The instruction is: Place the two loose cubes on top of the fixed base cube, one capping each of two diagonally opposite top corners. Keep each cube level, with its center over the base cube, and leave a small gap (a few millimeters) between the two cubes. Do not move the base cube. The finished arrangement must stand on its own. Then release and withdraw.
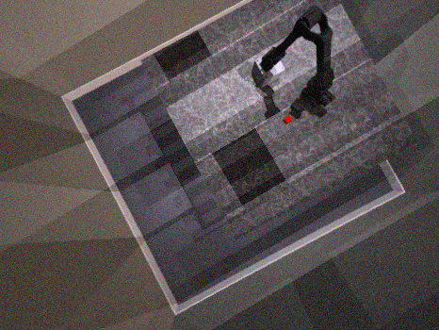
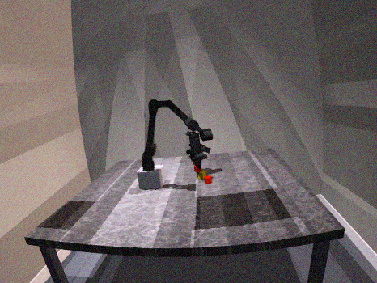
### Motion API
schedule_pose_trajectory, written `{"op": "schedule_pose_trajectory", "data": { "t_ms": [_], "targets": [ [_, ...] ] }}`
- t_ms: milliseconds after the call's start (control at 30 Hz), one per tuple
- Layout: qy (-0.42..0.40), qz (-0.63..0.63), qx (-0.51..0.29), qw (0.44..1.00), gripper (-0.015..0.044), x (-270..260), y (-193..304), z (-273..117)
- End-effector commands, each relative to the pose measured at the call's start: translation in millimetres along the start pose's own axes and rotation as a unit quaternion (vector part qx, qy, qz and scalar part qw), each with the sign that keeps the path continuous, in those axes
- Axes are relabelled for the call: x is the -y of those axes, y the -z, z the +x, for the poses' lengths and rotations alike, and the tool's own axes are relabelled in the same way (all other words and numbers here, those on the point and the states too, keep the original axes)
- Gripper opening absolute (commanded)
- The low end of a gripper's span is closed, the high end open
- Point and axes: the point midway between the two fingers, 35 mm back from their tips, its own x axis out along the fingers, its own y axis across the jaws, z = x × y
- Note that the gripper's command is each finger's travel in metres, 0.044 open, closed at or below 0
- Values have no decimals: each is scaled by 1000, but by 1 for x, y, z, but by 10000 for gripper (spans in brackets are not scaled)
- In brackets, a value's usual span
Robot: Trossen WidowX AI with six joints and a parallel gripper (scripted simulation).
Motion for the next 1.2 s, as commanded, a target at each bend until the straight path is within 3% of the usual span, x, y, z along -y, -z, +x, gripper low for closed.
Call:
{"op": "schedule_pose_trajectory", "data": {
  "t_ms": [0,533,667,1167],
  "targets": [
    [1,3,-2,1000,105,0,1,2],
    [1,3,-2,1000,105,0,1,2],
    [1,3,-2,1000,205,0,1,2],
    [0,0,-1,1000,205,0,0,-18]
  ]
}}
